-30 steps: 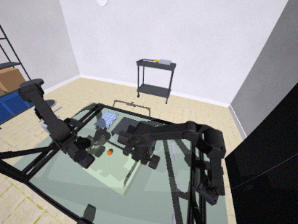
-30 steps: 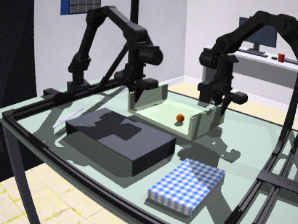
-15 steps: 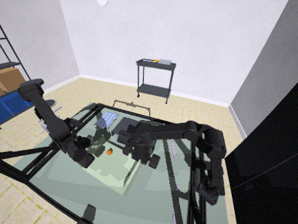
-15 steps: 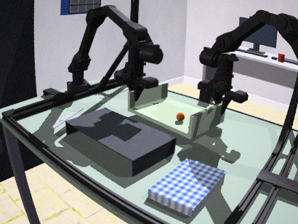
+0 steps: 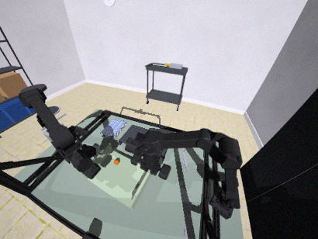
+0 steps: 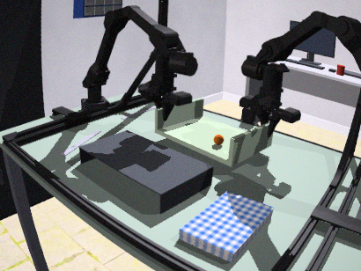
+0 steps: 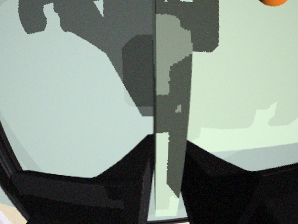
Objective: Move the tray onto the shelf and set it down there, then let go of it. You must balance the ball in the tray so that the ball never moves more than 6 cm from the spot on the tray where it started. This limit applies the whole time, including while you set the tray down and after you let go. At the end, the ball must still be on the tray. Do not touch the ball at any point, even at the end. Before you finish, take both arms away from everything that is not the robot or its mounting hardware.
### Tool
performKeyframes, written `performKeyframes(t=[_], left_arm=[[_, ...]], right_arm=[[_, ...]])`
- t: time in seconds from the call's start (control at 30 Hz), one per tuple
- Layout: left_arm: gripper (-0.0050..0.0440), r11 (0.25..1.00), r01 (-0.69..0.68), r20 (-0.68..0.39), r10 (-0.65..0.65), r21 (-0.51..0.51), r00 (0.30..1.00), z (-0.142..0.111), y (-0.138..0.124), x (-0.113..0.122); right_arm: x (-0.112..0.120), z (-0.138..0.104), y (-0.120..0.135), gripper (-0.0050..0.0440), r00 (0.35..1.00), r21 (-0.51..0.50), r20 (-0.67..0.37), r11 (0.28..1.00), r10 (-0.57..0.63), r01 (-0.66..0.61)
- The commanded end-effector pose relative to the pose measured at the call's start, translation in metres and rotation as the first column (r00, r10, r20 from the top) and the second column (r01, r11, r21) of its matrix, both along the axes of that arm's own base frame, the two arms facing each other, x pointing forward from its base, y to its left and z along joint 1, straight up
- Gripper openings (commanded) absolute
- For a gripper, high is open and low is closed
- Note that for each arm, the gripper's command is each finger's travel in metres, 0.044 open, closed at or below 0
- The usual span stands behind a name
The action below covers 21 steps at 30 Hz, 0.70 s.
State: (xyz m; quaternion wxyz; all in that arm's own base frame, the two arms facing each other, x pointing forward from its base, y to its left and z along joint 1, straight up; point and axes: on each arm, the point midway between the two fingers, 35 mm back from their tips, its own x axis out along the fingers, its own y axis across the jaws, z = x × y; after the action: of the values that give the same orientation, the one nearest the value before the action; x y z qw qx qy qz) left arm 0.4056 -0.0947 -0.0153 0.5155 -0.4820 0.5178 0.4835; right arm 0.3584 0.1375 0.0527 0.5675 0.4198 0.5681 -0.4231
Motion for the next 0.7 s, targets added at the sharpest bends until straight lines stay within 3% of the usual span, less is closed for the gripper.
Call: performKeyframes(t=[0.0,0.67], left_arm=[[0.0020,1.000,0.000,0.004,0.000,0.001,1.000,0.0090,0.0001,0.0000],[0.0020,1.000,0.000,0.004,0.000,0.001,1.000,0.0143,0.0001,0.0000]], right_arm=[[-0.0002,0.0086,0.0000,0.0020,1.000,0.003,0.004,1.000,0.000,0.000],[-0.0002,0.0139,0.0000,0.0020,1.000,0.003,0.004,1.000,0.000,0.000]])
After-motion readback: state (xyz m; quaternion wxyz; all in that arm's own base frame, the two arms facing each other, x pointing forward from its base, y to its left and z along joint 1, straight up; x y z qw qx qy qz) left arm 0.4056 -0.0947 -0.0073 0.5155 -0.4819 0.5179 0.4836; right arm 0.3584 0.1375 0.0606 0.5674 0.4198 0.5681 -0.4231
